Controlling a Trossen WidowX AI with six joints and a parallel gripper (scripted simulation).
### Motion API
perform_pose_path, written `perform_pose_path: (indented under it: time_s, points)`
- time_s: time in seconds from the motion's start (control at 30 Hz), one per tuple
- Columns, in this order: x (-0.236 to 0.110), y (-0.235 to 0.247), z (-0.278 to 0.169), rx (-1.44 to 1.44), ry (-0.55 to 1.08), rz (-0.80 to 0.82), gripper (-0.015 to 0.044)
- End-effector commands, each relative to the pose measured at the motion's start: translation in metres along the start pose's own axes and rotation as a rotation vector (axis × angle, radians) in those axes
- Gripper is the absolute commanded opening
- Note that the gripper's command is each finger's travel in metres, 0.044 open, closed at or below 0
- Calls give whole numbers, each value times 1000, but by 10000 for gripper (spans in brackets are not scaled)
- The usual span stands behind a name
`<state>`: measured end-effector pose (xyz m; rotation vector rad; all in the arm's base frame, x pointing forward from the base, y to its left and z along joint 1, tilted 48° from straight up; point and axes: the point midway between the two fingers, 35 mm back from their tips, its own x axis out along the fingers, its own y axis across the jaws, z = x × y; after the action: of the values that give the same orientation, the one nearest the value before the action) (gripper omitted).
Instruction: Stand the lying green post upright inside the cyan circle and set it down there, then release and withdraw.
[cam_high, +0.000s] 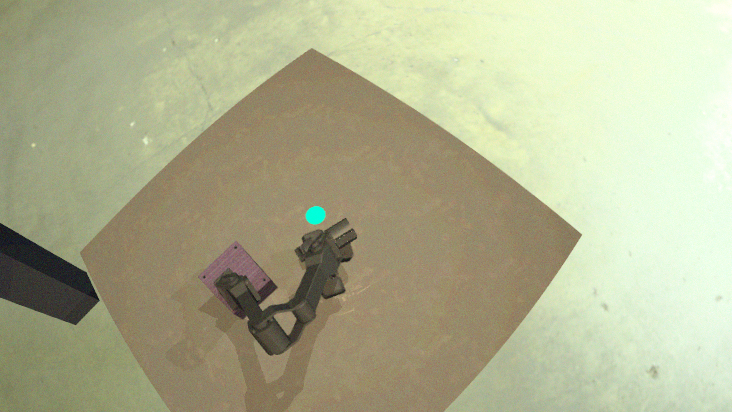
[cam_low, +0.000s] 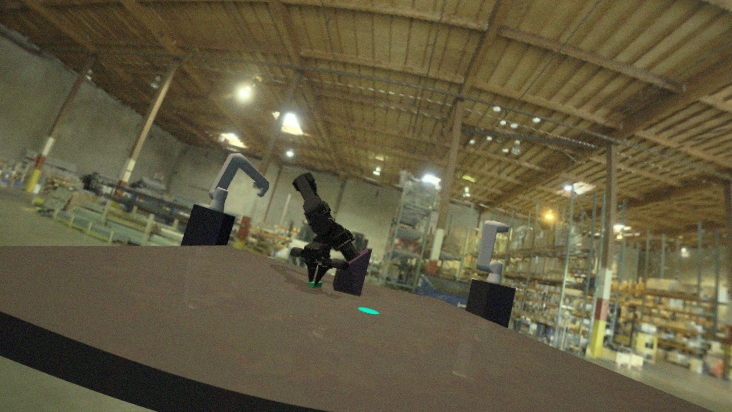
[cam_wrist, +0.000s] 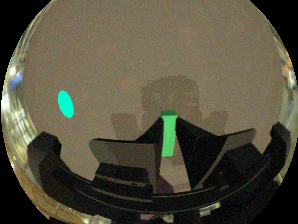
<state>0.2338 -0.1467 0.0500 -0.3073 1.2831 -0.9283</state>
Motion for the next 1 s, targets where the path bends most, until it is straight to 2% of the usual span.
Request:
perform_pose_path:
  time_s: [0.0,0.97]
  points:
    - [-14,2,6,10,-11,5,23]
    - [-103,-2,1,8,-13,-3,23]
